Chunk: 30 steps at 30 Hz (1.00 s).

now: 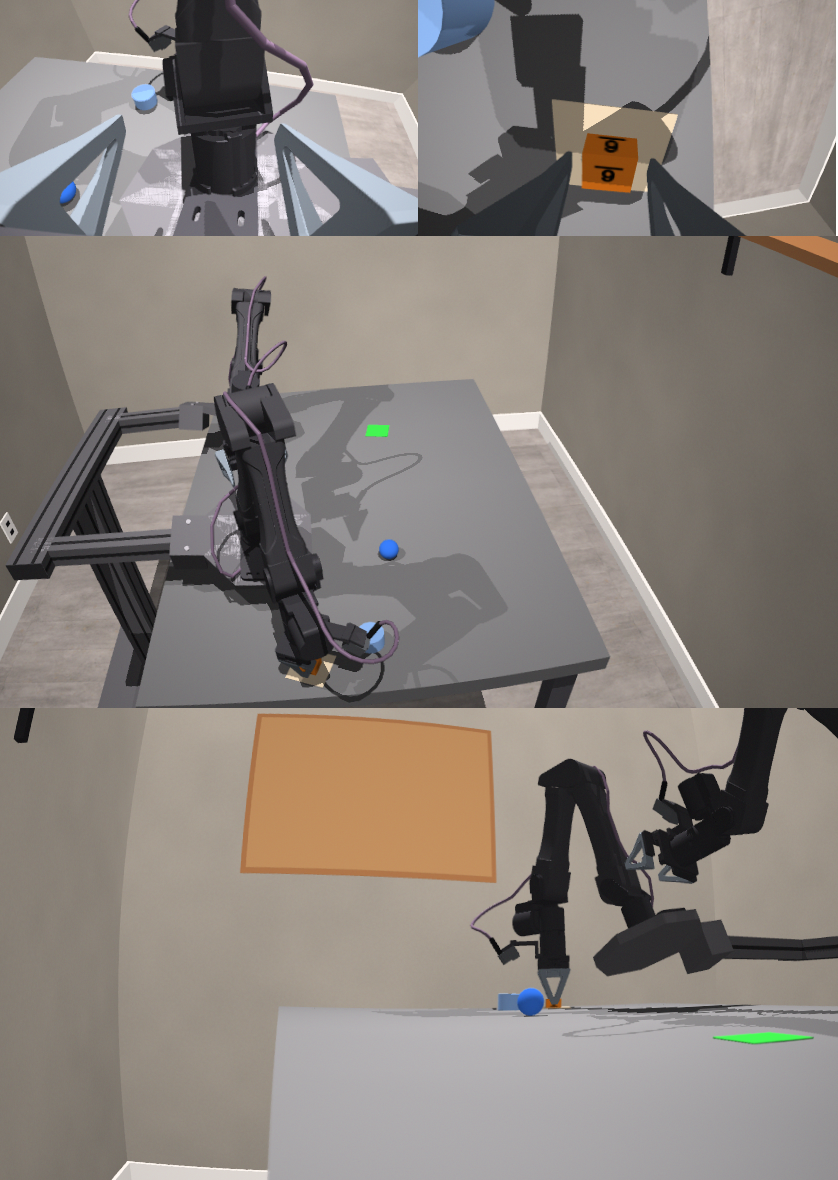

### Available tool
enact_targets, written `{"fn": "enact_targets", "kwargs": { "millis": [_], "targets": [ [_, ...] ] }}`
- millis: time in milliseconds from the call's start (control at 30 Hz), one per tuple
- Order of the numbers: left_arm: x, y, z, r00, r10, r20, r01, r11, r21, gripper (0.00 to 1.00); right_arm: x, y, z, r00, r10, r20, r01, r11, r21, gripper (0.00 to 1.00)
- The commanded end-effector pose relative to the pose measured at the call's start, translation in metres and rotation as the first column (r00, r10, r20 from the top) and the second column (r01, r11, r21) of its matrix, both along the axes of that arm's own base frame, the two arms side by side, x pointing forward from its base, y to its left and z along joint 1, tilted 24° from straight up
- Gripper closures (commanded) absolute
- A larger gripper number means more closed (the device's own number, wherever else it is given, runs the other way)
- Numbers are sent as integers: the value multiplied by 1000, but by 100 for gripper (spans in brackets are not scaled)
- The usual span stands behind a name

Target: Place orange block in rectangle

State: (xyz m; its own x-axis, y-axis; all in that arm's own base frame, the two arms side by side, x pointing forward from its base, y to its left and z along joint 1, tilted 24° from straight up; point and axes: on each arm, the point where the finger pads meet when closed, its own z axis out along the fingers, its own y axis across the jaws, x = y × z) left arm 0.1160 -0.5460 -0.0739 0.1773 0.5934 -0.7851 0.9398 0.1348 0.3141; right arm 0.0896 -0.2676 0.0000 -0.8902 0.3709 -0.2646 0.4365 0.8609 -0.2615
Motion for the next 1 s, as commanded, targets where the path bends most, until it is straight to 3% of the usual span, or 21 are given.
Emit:
{"fn": "enact_targets", "kwargs": {
  "millis": [0,33,67,200,233,767,833,867,900,967],
  "targets": [
    [0,-14,18,1000,-5,8,5,999,-45,0,8,-14,2,1000,7,14,-6,999,-47,45],
    [0,-14,18,1000,-5,8,5,999,-45,0,8,-15,2,1000,7,14,-6,999,-47,45],
    [0,-14,18,1000,-5,8,5,999,-45,0,8,-15,2,1000,7,14,-6,999,-47,52],
    [0,-14,18,1000,-5,8,5,999,-45,0,10,-19,8,1000,10,22,-8,998,-69,52],
    [0,-14,18,1000,-5,8,5,999,-45,0,10,-19,8,1000,10,22,-8,998,-69,57],
    [0,-14,18,1000,-5,8,5,999,-45,0,5,-7,0,1000,16,18,-15,998,-54,74],
    [0,-14,18,1000,-5,8,5,999,-45,0,5,-7,0,1000,15,19,-14,998,-53,96],
    [0,-14,18,1000,-5,8,5,999,-45,0,4,-6,0,1000,16,19,-15,998,-53,100],
    [0,-14,18,1000,-5,8,5,999,-45,0,4,-6,0,1000,15,19,-14,998,-53,100],
    [0,-14,18,1000,-5,8,5,999,-45,0,3,-3,-1,1000,14,16,-13,999,-41,77]
  ]
}}
